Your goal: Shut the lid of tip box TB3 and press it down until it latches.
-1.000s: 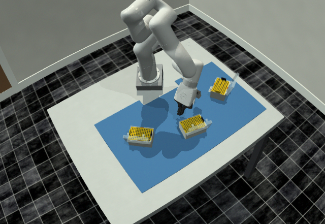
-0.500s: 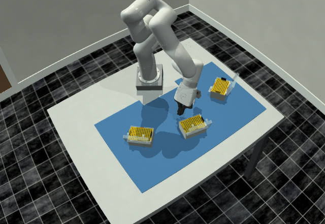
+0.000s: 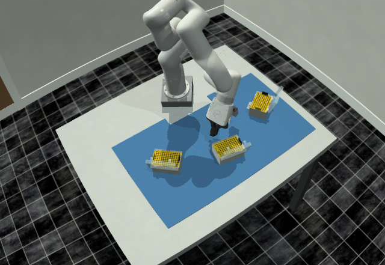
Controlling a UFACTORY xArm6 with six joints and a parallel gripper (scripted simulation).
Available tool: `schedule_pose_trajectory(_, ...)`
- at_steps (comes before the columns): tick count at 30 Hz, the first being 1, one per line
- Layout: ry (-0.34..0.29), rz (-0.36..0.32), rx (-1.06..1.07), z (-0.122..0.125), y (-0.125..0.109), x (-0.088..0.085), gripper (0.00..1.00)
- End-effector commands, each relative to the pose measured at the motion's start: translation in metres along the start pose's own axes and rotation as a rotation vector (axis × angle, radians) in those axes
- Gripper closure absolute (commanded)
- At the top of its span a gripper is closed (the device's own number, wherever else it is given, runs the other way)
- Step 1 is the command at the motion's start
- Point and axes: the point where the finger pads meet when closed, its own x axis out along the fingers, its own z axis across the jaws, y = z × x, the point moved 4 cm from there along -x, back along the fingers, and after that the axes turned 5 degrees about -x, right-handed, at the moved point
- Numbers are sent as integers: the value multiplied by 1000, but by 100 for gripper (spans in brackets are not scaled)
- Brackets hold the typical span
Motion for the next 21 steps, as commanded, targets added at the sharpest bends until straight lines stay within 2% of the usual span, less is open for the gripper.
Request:
schedule_pose_trajectory(1,-2,0,1,1,0,-1,100)
schedule_pose_trajectory(7,-2,0,1,1,0,-1,100)
schedule_pose_trajectory(21,-2,0,2,-2,-35,-61,100)
